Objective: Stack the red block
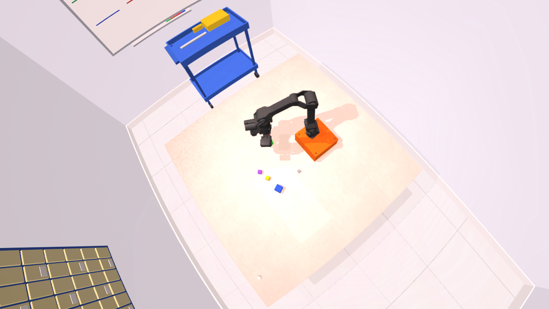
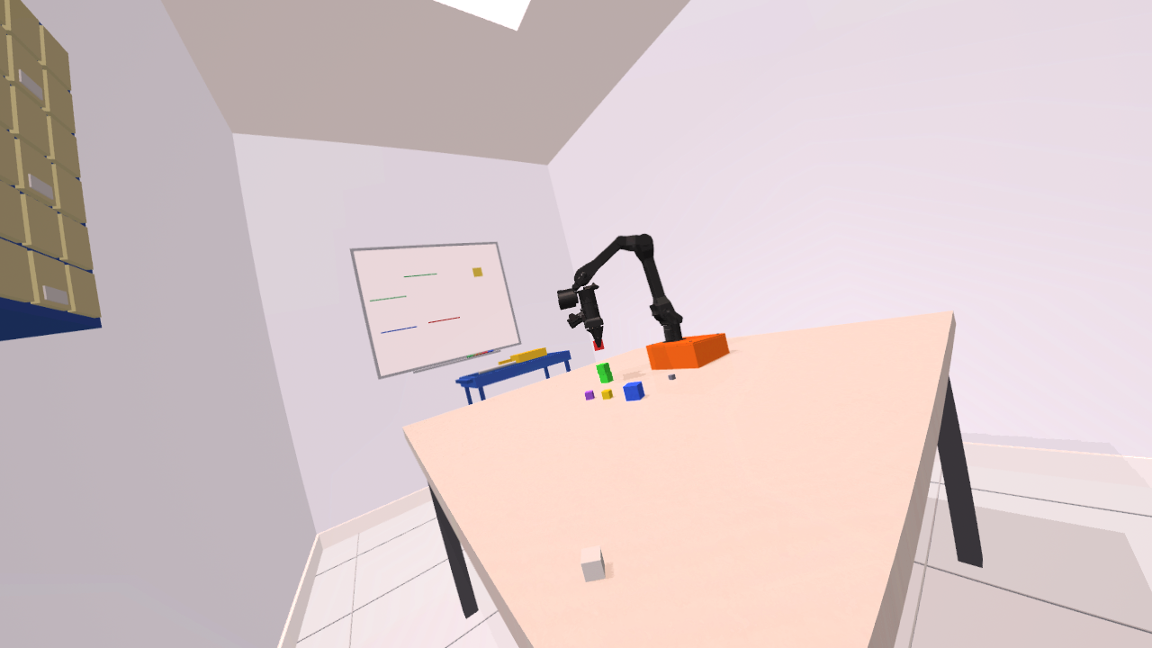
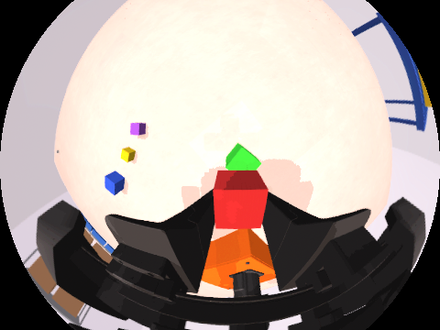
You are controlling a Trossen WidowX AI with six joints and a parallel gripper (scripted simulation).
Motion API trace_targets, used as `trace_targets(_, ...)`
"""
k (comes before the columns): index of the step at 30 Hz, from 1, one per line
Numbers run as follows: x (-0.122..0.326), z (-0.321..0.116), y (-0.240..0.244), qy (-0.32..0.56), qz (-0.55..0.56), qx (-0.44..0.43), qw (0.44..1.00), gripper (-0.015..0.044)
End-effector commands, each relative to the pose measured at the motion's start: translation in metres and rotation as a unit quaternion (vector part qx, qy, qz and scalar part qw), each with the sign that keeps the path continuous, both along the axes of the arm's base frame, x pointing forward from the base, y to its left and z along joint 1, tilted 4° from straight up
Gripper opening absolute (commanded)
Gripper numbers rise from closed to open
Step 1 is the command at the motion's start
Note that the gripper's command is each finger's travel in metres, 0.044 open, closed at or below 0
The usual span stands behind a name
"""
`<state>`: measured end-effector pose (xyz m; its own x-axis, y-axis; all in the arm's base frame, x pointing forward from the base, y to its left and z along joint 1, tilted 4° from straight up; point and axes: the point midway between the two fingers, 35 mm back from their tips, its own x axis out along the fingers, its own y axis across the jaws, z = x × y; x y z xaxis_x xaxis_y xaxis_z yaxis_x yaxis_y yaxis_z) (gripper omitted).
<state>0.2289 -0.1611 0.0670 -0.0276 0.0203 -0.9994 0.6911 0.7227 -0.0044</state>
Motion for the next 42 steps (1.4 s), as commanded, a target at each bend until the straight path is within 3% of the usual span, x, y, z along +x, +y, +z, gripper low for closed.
trace_targets(1, -0.005, -0.002, -0.011, 0.006, 0.003, 0.000, 1.000, 0.0000)
trace_targets(21, -0.007, -0.052, -0.010, 0.006, 0.003, 0.000, 1.000, 0.0000)
trace_targets(42, -0.008, -0.053, -0.010, 0.006, 0.003, 0.000, 1.000, 0.0000)
